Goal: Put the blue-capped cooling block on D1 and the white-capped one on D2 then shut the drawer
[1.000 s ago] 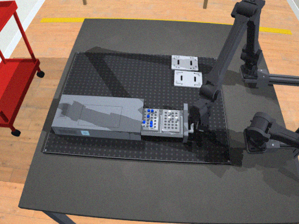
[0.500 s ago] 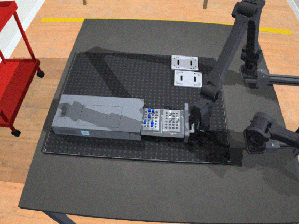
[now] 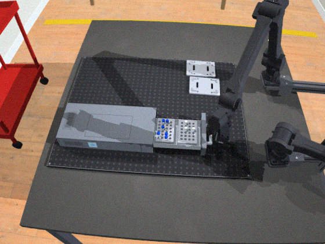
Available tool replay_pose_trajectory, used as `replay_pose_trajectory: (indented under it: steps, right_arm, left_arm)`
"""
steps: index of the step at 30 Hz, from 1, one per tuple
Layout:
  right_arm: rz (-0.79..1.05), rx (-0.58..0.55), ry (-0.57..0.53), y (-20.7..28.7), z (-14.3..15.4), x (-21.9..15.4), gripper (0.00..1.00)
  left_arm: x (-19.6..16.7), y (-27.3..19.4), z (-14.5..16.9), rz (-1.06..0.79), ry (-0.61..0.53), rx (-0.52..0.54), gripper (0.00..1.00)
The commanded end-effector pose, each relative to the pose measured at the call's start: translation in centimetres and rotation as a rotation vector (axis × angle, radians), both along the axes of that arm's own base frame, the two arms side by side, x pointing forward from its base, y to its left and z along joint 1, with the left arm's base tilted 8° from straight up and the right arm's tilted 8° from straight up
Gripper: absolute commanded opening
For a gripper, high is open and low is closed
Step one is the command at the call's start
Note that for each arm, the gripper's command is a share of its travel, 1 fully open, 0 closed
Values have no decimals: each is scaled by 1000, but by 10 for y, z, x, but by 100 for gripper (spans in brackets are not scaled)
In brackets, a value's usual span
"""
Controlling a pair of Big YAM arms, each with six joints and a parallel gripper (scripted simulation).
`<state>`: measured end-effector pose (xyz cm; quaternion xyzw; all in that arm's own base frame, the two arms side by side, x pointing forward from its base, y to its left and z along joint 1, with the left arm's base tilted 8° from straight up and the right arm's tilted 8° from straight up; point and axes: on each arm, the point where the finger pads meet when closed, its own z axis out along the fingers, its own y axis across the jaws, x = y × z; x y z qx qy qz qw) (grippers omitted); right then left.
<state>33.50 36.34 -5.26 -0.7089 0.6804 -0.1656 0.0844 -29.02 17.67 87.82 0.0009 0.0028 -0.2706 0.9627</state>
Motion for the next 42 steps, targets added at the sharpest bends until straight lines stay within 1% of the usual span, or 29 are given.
replay_pose_trajectory:
  steps: [1,42]
  right_arm:
    - [8,6,13,7,-11,-17,0]
    - [8,8,12,7,-11,-29,0]
  left_arm:
    - [18,-14,8,8,29,19,0]
    - [18,-14,8,8,29,19,0]
